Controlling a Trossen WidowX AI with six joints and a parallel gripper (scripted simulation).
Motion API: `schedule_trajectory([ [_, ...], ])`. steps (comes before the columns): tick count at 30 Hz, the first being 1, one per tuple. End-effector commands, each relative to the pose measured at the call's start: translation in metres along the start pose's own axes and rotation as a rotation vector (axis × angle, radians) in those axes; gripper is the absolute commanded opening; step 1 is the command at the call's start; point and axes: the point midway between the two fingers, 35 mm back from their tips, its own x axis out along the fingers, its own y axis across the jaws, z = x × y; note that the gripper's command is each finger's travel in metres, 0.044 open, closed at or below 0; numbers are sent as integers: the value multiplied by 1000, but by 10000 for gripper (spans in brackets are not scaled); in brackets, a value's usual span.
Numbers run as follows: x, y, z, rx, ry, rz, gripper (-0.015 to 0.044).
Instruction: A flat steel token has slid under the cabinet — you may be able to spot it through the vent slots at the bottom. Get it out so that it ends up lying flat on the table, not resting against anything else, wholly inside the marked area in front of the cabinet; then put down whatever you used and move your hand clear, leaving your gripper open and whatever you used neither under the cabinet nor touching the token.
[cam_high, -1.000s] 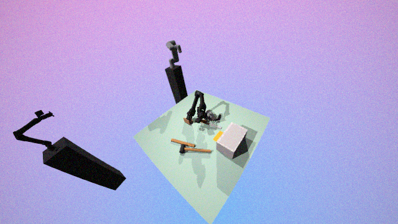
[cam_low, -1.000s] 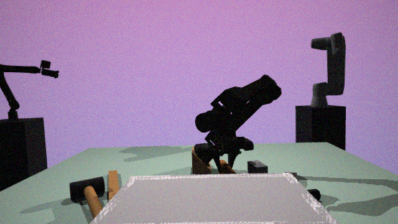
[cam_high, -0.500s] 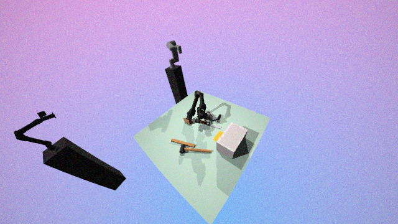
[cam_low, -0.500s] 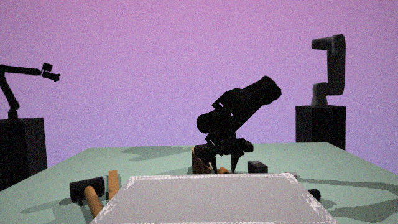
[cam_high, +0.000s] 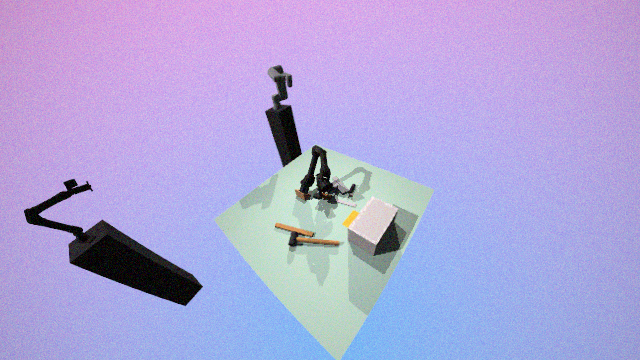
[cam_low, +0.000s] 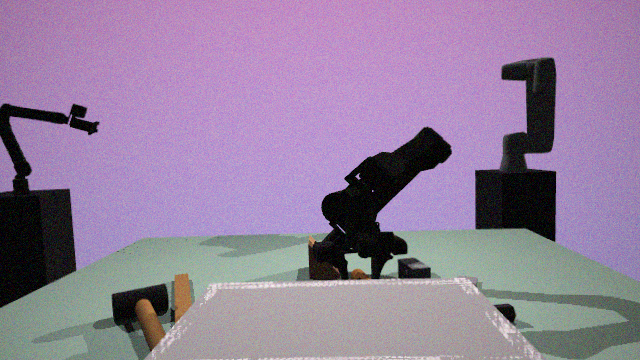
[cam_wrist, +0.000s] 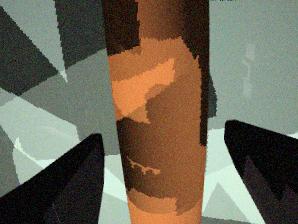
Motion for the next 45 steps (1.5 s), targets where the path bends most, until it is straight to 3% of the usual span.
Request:
schedule_trajectory([
  [1,0,0,0,0,-1,0,217],
  [2,0,0,0,0,-1,0,191],
  [13,0,0,0,0,-1,0,118],
  [18,0,0,0,0,-1,0,0],
  [45,-5,-73,13,14,-9,-8,0],
])
